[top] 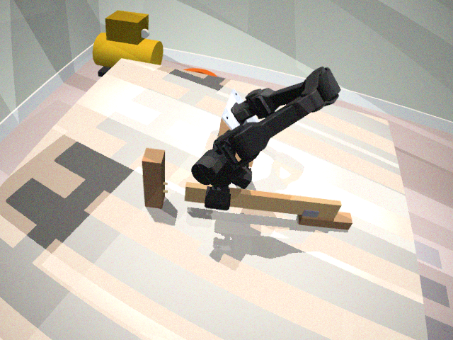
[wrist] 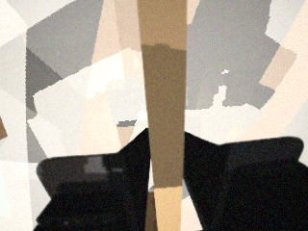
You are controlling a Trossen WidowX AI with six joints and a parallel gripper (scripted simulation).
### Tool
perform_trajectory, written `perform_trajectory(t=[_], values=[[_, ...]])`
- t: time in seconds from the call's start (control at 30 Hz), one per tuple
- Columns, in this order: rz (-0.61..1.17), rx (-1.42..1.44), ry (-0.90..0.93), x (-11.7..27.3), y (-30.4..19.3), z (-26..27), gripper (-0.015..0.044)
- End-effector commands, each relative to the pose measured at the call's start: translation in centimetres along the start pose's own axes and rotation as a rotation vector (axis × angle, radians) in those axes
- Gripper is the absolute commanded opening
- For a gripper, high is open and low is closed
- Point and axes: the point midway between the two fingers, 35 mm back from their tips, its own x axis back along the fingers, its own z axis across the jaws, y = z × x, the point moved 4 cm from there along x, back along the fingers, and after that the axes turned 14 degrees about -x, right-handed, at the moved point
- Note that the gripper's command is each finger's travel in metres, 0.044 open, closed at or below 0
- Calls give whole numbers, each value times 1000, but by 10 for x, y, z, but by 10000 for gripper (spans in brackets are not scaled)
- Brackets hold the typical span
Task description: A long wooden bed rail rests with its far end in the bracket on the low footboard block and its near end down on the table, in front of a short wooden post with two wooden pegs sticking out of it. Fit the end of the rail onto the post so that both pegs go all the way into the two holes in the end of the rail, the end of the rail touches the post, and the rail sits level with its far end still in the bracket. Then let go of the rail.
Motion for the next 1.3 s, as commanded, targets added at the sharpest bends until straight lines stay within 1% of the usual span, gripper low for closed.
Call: perform_trajectory(t=[0.0,1.27], values=[[1,-9,0,-1,-1,1,0],[1,-9,0,1,-5,2,0]])
